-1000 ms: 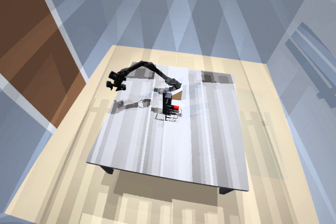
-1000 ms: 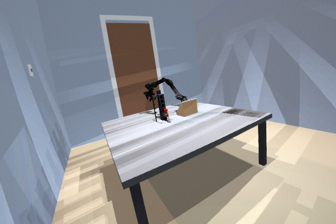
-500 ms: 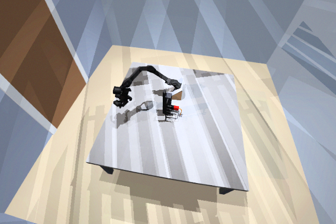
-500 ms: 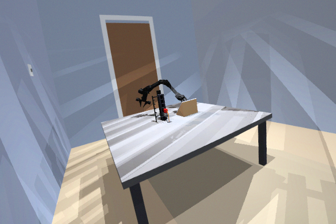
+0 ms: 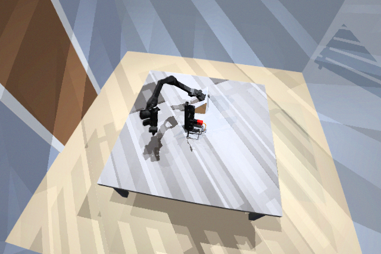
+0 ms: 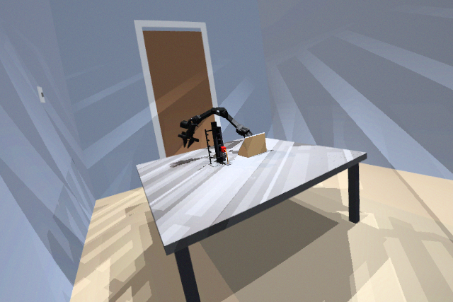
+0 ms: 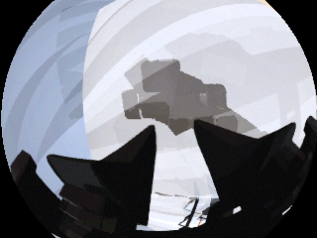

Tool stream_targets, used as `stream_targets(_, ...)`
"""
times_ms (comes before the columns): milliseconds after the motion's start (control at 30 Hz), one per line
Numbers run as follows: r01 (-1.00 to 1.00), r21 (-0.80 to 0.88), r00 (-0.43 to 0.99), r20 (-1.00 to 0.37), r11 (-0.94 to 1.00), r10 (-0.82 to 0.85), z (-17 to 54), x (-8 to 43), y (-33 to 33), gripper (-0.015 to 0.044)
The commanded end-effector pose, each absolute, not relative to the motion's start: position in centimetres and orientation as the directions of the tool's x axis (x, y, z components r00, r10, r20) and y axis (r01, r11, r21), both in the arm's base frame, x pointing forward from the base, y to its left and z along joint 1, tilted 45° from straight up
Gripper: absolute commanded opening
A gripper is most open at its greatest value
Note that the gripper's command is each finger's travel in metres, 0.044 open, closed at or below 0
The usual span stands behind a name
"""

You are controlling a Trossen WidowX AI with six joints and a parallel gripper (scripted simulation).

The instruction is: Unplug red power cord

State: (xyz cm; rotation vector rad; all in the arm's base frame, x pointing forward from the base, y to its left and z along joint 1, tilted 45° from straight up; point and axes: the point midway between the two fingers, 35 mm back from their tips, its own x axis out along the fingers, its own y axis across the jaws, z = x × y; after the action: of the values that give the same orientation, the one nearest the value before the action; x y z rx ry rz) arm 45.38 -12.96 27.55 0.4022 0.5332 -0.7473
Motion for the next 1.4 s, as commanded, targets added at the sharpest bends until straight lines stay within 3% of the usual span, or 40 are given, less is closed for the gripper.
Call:
stream_targets(0, 0.651, 0.035, 0.602, -0.631, 0.758, -0.489, 24.8, 46.1, -9.8, 0.0160)
stream_targets(467, 0.063, -0.351, 0.555, -0.766, 0.934, -0.325, 15.5, 44.9, 4.8, 0.0160)
stream_targets(900, -0.577, -0.526, 0.452, -0.843, 0.625, -0.292, 5.6, 37.6, 16.8, 0.0160)
stream_targets(1100, -0.797, -0.490, 0.343, -0.849, 0.353, -0.402, 1.9, 33.0, 16.5, 0.0160)
stream_targets(1267, -0.972, -0.230, 0.207, -0.765, -0.041, -0.610, -0.4, 26.9, 13.3, 0.0160)
stream_targets(1367, -0.983, -0.104, 0.178, -0.719, -0.149, -0.672, -0.6, 25.2, 12.2, 0.0160)
